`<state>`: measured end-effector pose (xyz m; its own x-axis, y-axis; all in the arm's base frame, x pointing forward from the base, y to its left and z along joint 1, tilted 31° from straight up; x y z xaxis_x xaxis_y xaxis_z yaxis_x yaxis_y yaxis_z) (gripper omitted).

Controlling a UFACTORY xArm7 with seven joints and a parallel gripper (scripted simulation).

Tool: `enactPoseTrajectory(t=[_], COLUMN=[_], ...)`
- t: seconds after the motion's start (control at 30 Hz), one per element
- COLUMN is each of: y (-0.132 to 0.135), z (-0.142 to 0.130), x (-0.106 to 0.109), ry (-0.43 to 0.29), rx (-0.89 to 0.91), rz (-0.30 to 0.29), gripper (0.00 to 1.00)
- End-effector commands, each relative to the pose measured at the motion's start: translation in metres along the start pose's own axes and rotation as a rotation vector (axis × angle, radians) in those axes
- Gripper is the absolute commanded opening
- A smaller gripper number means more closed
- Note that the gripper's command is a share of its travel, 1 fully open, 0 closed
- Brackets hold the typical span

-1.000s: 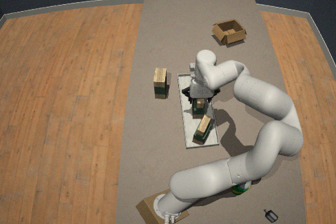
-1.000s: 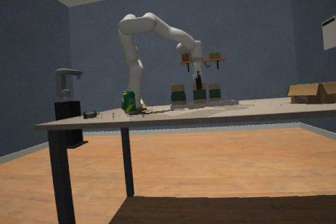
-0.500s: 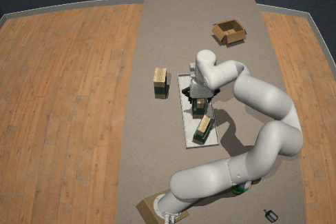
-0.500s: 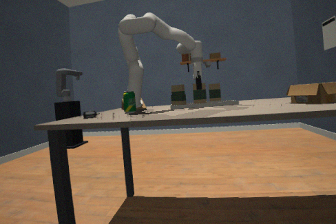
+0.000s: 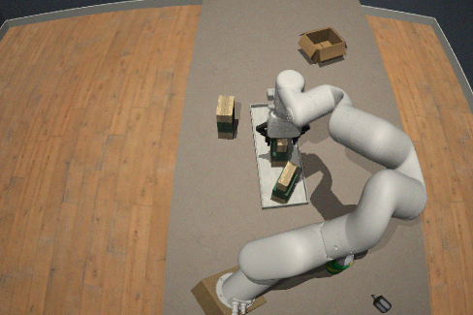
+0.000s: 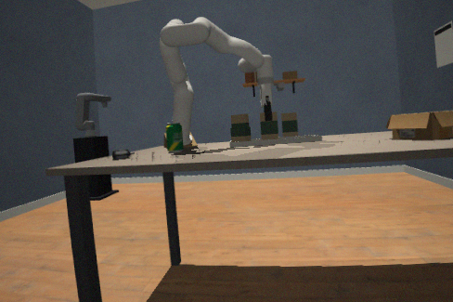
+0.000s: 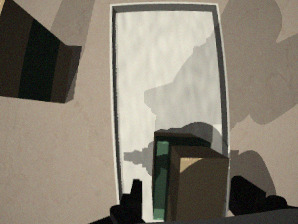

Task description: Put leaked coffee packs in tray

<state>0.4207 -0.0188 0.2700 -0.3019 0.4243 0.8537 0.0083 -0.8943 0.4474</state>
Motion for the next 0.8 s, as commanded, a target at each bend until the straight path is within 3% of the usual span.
enactPoseTrajectory(t=[0.0,0.13,0.37,0.77], y=[0.0,0.0,0.0,0.0], z=[0.001,0.001,0.001,0.001], x=[0.002,0.01,0.083,0.086], ry=[0.004,0.004,0.004,0.004], rx=[0.0,0.0,0.0,0.0], rz=[0.001,0.001,0.001,0.001], gripper=[0.86,0.86,0.86,0.86])
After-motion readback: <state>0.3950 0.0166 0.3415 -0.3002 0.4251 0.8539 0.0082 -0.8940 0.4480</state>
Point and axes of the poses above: the point where the finger pads meet when closed, its own x axis back along the fingers, its own y axis across the jaws, z = x × y, the point moved 2 cm from there along x, back along the fingers, and after that the axes turned 2 degrees about -x, right-handed, at the moved point
